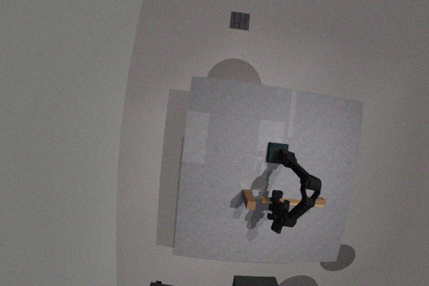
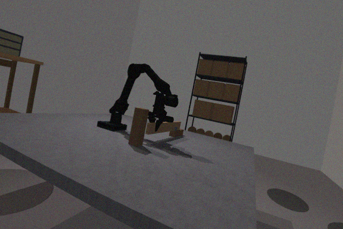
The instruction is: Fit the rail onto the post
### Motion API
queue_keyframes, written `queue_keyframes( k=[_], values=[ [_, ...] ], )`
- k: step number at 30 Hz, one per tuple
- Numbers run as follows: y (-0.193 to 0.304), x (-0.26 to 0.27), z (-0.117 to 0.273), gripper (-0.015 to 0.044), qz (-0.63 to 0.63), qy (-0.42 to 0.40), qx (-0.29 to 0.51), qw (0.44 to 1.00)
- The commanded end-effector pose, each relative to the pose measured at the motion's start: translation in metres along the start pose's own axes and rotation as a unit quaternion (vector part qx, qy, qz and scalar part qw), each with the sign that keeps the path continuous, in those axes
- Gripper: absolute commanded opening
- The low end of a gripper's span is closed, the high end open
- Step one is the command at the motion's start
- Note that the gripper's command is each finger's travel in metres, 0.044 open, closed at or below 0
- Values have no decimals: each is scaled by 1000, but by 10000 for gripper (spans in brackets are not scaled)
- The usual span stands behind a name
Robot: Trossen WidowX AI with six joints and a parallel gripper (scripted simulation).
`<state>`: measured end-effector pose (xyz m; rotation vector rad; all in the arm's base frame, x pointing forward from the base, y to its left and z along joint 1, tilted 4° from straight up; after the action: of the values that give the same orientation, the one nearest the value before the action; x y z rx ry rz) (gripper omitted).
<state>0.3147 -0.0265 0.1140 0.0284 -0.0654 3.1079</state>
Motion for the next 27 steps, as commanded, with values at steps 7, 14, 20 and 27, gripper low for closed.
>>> queue_keyframes(
  k=[7, 14, 20, 27],
  values=[
    [0, 0, 2, 0, -1, 2, -1, 1000],
    [0, 1, 3, 0, -1, 2, -1, 1000],
    [0, 1, 2, 0, -1, 2, -1, 1000],
    [0, 1, 1, 0, -1, 2, -1, 1000]
  ],
)
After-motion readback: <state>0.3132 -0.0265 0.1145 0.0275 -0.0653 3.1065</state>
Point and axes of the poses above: the point midway between the two fingers, 35 mm back from their tips, its own z axis back along the fingers, its own x axis across the jaws, y = z × x, the point moved 6 cm from there along z, back along the fingers, and after that the axes turned 3 degrees about -z, right-handed, at the moved point
